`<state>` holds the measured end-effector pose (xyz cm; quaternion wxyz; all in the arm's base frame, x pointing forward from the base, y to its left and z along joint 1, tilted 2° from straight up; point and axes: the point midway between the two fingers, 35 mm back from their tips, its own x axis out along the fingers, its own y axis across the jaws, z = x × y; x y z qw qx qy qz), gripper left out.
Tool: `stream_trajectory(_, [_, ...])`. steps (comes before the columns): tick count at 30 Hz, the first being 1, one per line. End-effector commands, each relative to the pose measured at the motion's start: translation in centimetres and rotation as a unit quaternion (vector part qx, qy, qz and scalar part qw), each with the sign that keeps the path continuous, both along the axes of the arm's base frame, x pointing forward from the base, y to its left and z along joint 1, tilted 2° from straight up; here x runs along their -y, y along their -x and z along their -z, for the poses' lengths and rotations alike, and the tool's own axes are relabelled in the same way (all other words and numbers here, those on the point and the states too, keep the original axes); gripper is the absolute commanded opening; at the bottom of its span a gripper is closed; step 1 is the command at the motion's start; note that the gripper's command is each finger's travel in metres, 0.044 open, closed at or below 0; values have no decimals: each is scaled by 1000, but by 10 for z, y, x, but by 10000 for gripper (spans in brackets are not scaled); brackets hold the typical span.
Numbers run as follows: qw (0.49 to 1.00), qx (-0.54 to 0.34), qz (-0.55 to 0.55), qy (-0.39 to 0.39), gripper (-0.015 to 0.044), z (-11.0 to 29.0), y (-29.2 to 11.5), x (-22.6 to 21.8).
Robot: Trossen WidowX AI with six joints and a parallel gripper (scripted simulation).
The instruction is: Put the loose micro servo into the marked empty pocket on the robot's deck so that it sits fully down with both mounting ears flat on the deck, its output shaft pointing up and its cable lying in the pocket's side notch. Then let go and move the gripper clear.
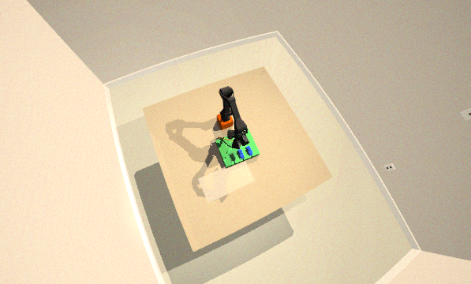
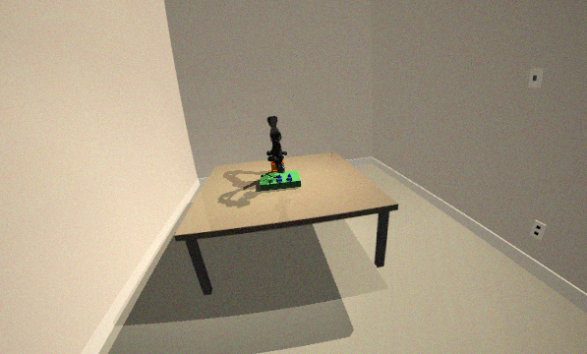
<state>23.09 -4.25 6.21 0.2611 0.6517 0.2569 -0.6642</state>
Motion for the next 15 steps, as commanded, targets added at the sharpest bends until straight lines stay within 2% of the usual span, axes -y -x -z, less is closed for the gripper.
stream_trajectory(1, [1000,3,0,2,0,-1,-2,8])
stream_trajectory(15, [1000,2,0,5,0,-3,11,67])
